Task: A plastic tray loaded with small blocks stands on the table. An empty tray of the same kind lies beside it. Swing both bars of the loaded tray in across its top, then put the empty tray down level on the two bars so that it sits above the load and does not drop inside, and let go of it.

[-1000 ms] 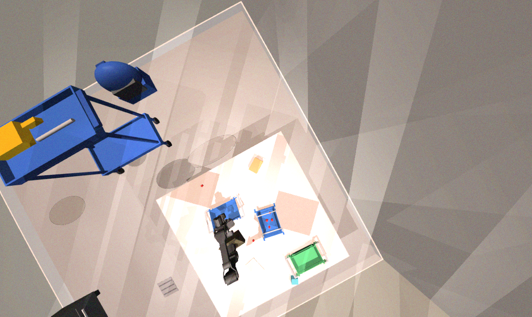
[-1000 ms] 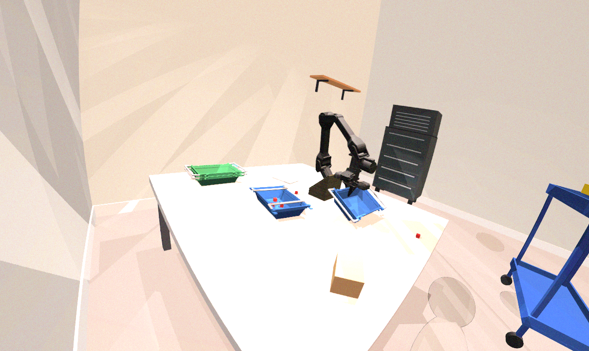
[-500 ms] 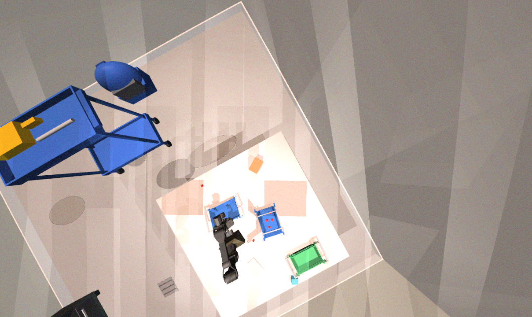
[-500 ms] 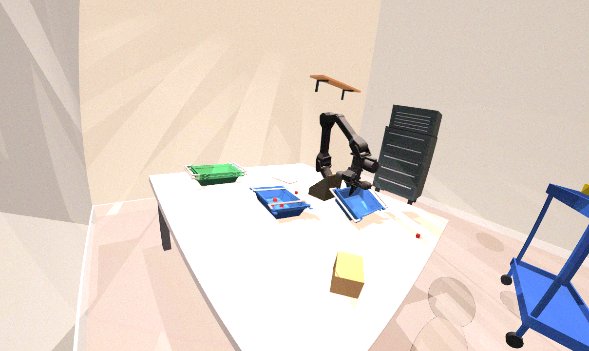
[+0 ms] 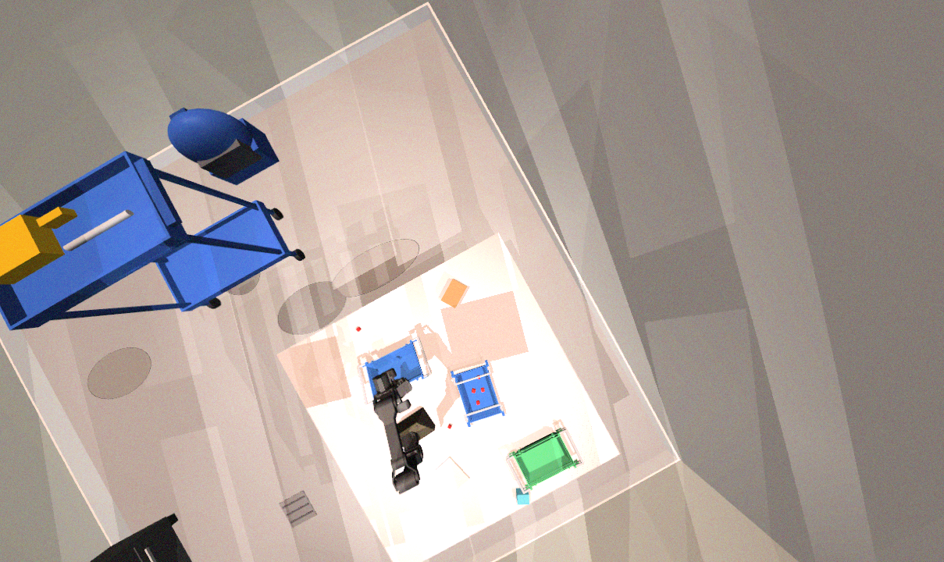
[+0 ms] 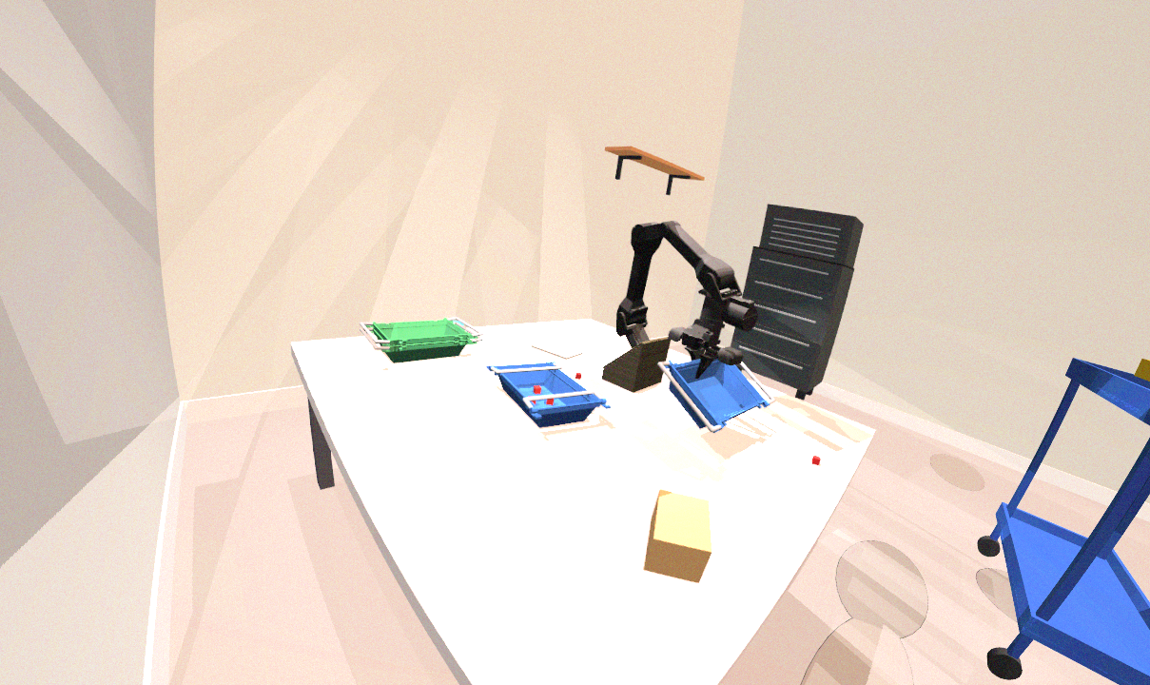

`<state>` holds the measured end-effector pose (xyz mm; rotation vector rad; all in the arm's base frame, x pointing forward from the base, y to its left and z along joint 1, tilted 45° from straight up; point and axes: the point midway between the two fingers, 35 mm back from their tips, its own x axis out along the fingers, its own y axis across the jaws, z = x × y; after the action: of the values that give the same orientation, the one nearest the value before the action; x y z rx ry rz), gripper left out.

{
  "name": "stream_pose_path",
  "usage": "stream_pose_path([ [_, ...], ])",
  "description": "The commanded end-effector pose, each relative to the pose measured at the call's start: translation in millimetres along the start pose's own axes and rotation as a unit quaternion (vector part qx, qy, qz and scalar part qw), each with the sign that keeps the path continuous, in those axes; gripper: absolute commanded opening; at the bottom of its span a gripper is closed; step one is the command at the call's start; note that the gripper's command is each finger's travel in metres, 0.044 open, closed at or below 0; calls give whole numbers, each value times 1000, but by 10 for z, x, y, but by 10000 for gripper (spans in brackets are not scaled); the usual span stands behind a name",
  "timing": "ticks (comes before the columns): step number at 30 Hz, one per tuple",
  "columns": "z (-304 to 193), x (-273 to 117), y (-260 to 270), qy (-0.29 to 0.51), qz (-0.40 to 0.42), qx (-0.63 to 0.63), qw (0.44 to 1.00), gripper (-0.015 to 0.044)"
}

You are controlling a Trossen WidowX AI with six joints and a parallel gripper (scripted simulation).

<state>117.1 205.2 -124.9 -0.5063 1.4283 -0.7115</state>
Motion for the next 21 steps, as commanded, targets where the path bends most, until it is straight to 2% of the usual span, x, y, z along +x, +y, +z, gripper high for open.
stream_pose_path([
  [1,63,-202,180,-1,19,8,1000,0],
  [21,223,-629,592,-1,21,8,1000,0],
])
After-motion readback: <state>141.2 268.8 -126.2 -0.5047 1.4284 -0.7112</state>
